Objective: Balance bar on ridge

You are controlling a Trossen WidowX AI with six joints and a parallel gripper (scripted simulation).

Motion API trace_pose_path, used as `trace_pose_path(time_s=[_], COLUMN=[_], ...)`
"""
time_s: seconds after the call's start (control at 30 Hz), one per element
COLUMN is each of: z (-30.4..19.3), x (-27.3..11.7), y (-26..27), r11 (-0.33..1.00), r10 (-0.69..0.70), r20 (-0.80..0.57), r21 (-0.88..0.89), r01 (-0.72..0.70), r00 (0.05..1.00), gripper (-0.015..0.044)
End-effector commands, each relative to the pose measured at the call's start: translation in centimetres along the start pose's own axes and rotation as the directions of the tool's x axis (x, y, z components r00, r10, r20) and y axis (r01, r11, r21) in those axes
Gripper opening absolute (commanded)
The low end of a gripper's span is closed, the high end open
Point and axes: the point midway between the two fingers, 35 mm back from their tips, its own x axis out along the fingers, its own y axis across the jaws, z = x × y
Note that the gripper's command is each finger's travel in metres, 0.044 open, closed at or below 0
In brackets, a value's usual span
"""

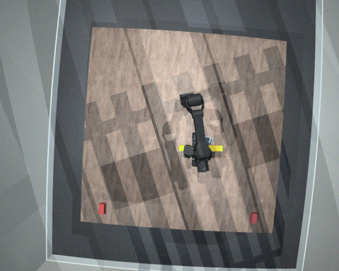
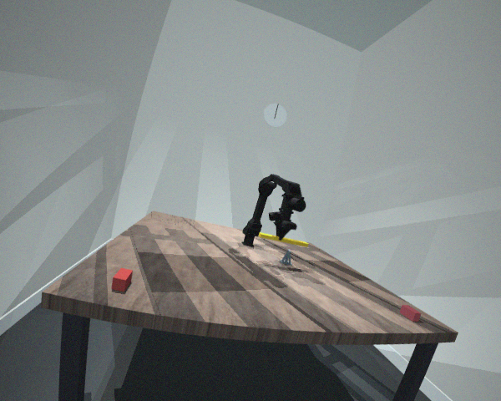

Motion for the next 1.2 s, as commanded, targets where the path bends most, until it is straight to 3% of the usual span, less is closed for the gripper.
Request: trace_pose_path(time_s=[0.0, 0.57, 1.17], z=[-1.2, -6.3, -6.6], x=[-0.2, -0.1, 2.2], y=[-0.6, -4.5, -4.8], r11=[0.999, 0.972, 0.971], r10=[0.008, 0.004, 0.004], r20=[-0.005, -0.01, -0.01], r21=[0.04, 0.234, 0.239], r01=[-0.008, -0.002, -0.002], r00=[1.0, 1.0, 1.0], gripper=[0.0, 0.0, 0.0])
